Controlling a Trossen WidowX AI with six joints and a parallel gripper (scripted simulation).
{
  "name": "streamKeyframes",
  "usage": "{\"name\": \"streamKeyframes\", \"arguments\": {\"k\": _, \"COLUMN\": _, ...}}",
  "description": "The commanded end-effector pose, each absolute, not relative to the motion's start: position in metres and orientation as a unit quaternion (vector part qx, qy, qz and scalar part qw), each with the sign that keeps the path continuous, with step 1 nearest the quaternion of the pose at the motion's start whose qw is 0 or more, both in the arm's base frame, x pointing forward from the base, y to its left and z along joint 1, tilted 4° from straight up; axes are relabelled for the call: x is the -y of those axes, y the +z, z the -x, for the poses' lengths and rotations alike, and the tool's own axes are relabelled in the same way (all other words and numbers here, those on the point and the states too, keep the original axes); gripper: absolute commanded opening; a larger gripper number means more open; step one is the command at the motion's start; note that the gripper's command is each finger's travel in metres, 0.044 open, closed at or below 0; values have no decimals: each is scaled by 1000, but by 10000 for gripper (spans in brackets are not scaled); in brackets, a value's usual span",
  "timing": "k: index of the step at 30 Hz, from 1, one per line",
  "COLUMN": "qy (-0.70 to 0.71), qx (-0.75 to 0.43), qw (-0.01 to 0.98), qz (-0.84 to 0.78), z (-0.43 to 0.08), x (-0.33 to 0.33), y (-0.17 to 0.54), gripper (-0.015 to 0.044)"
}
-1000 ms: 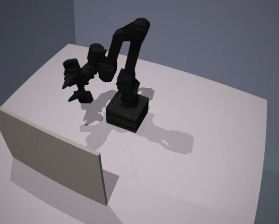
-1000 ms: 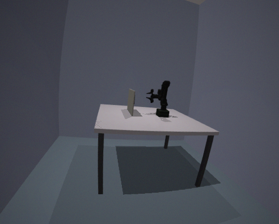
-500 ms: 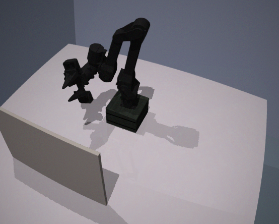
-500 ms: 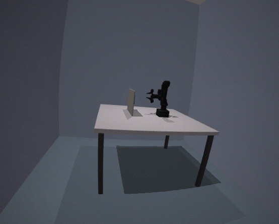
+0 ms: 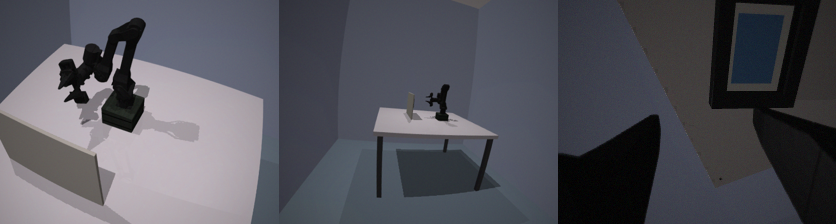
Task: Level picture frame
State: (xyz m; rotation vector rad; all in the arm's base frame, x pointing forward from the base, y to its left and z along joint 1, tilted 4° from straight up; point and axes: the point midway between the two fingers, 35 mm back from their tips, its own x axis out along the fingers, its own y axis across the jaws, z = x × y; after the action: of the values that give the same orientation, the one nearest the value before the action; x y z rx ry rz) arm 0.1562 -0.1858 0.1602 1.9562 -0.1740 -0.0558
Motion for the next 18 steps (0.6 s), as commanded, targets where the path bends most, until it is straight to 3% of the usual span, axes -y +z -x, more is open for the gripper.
{"name": "streamKeyframes", "arguments": {"k": 1, "qy": -22, "qx": 71, "qw": 553, "qz": -830, "z": -156, "x": 185, "y": 160, "gripper": 260}}
{"name": "streamKeyframes", "arguments": {"k": 14, "qy": -23, "qx": 74, "qw": 554, "qz": -829, "z": -157, "x": 186, "y": 161, "gripper": 260}}
{"name": "streamKeyframes", "arguments": {"k": 18, "qy": -15, "qx": 77, "qw": 538, "qz": -839, "z": -183, "x": 190, "y": 172, "gripper": 260}}
